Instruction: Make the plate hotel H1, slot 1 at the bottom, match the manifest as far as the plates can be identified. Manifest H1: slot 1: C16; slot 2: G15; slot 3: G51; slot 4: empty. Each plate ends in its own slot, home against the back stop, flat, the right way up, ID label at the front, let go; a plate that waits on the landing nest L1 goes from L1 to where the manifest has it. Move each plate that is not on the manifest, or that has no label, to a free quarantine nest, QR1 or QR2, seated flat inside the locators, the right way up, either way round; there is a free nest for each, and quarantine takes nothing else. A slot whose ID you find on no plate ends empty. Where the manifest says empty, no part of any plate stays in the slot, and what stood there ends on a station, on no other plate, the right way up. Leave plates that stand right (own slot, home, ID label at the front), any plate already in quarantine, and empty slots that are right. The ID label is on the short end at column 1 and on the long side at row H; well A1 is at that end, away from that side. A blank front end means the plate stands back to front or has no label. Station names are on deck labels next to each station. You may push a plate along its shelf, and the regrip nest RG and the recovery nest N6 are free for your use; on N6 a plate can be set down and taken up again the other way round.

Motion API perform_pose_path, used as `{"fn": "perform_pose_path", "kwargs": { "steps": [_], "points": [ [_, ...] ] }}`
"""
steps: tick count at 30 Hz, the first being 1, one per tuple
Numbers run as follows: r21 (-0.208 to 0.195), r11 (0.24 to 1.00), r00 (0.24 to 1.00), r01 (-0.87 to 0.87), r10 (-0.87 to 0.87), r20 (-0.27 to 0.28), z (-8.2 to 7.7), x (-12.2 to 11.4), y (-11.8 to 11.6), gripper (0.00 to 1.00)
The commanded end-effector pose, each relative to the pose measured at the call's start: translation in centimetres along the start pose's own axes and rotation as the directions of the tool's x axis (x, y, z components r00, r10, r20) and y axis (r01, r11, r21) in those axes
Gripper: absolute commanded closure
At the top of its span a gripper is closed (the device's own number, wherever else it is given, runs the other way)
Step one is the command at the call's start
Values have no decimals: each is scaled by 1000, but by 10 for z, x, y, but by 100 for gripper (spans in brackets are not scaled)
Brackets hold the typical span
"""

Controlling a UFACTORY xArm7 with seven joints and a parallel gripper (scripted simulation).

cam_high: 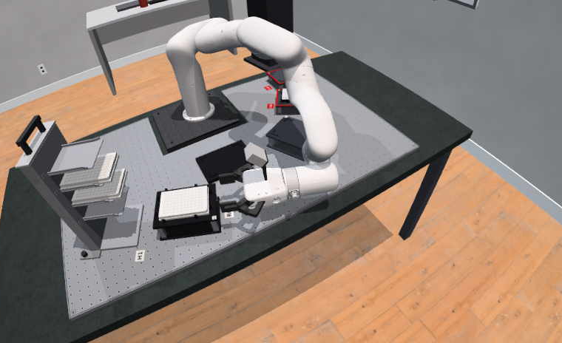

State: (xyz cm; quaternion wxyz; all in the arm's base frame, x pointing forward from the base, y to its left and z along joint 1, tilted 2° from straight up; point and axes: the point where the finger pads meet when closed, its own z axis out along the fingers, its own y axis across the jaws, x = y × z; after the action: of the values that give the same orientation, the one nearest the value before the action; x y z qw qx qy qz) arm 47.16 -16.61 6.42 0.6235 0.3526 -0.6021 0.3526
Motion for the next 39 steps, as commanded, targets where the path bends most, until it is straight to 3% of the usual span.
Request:
{"fn": "perform_pose_path", "kwargs": {
  "steps": [1,10,39],
  "points": [
    [1,1000,1000,-4,4,2,6,2,-1,0],
    [1,1000,1000,-4,4,2,21,2,-1,0],
    [1,1000,1000,-4,4,2,33,2,-1,0]
  ]
}}
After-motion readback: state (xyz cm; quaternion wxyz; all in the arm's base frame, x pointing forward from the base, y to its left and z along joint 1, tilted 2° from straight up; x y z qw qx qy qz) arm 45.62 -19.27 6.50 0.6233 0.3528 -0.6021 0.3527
